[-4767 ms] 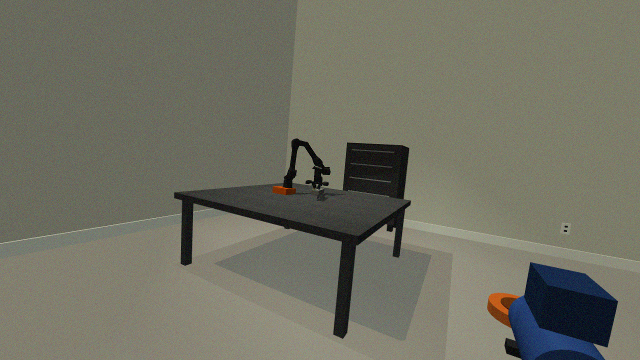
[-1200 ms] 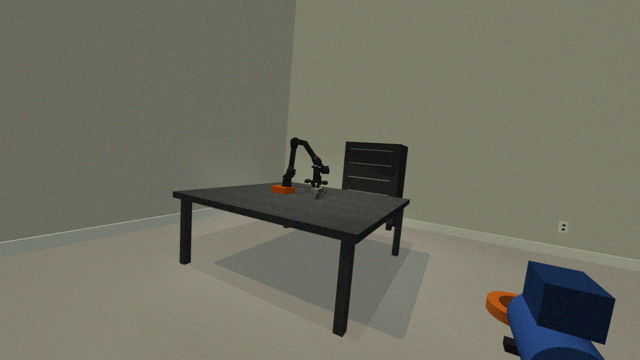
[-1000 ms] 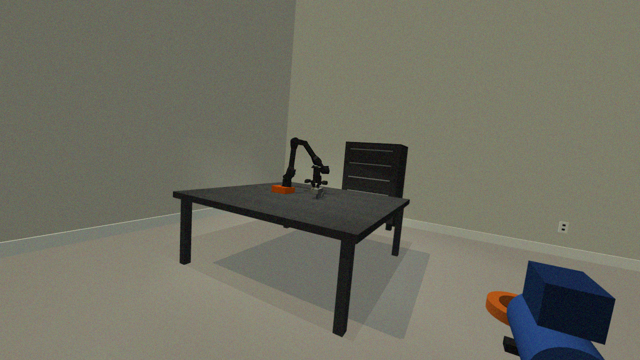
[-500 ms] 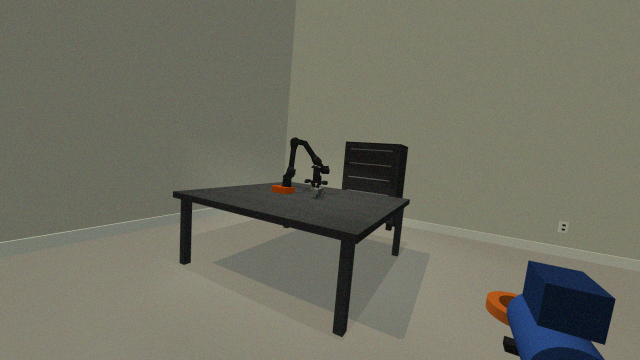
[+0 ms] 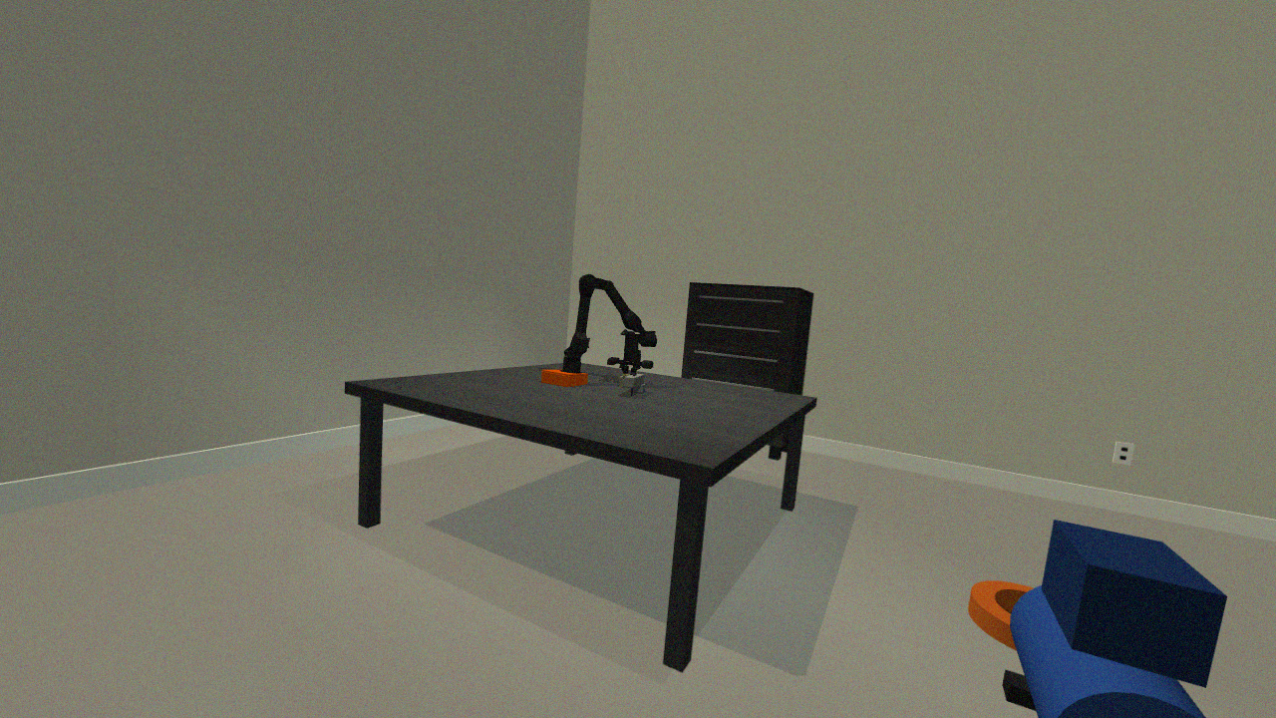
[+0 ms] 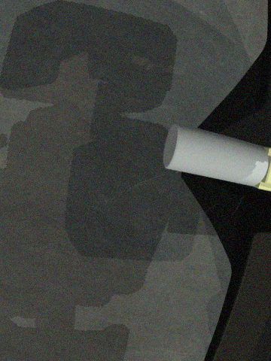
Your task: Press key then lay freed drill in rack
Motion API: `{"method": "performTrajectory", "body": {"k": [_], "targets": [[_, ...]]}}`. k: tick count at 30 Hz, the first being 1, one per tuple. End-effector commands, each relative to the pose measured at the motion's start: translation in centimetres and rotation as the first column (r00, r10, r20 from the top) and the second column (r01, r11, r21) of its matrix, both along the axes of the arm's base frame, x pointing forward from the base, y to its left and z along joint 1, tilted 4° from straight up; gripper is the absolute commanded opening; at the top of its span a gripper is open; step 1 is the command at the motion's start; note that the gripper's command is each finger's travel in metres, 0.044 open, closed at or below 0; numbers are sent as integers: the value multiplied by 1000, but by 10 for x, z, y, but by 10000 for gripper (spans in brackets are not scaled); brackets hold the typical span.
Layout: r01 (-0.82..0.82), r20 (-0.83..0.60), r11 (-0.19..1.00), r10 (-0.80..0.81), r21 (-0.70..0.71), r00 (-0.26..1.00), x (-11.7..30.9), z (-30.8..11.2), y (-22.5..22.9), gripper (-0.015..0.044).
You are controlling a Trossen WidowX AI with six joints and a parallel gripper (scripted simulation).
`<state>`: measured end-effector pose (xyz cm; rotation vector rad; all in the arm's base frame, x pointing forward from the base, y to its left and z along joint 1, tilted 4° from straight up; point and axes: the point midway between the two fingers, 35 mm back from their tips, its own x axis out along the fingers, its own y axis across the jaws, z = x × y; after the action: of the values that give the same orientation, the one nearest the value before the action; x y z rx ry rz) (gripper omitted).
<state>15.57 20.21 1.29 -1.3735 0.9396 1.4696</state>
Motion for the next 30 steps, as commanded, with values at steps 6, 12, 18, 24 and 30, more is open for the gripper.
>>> {"method": "performTrajectory", "body": {"k": [6, 12, 18, 24, 30], "targets": [[7, 9, 1000, -7, -25, 1000, 3, -2, -7, 0], [7, 9, 1000, -7, -25, 1000, 3, -2, -7, 0], [7, 9, 1000, -7, -25, 1000, 3, -2, -7, 0], [7, 9, 1000, -7, -25, 1000, 3, -2, -7, 0], [0, 0, 1000, 0, 0, 1000, 0, 0, 0, 157]]}}
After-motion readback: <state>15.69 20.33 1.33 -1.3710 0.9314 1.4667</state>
